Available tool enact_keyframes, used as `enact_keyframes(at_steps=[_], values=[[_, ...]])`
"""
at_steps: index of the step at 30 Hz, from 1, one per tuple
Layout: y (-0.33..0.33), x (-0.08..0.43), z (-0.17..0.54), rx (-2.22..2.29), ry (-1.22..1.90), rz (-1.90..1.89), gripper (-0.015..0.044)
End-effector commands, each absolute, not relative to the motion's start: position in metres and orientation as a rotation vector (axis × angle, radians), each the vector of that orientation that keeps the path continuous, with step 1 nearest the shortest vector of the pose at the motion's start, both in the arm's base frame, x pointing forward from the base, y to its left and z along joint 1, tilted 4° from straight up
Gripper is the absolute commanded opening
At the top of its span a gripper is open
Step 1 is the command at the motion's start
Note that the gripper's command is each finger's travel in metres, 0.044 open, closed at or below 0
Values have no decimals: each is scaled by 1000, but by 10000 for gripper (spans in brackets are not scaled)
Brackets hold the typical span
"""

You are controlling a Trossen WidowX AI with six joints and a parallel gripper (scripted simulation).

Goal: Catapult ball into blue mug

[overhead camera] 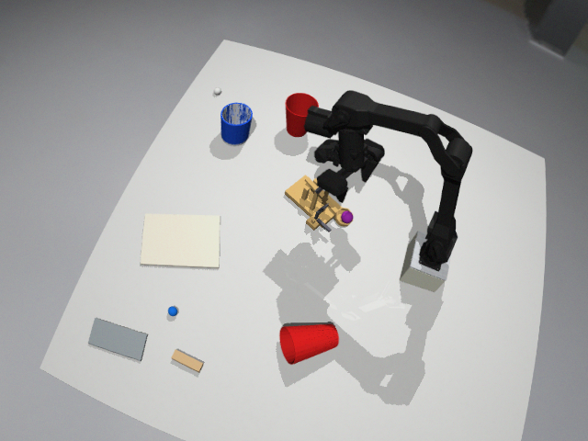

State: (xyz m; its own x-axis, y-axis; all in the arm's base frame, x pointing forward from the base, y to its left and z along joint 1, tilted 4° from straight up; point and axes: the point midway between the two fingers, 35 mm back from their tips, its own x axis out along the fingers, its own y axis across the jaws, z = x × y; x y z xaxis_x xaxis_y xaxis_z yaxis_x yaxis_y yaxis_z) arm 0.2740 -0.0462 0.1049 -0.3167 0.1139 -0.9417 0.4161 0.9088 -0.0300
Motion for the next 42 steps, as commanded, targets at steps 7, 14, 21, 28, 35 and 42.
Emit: enact_keyframes(at_steps=[7, 14, 21, 28, 35, 42], values=[[-79, 354, 109, 363, 1612, -307, 440], [-110, 423, 130, 324, 1375, -299, 440], [-143, 484, 162, 274, 1140, -303, 440], [-175, 533, 200, 214, 914, -316, 440], [-178, 537, 204, 208, 893, -318, 440], [-178, 537, 204, 208, 893, -318, 440]])
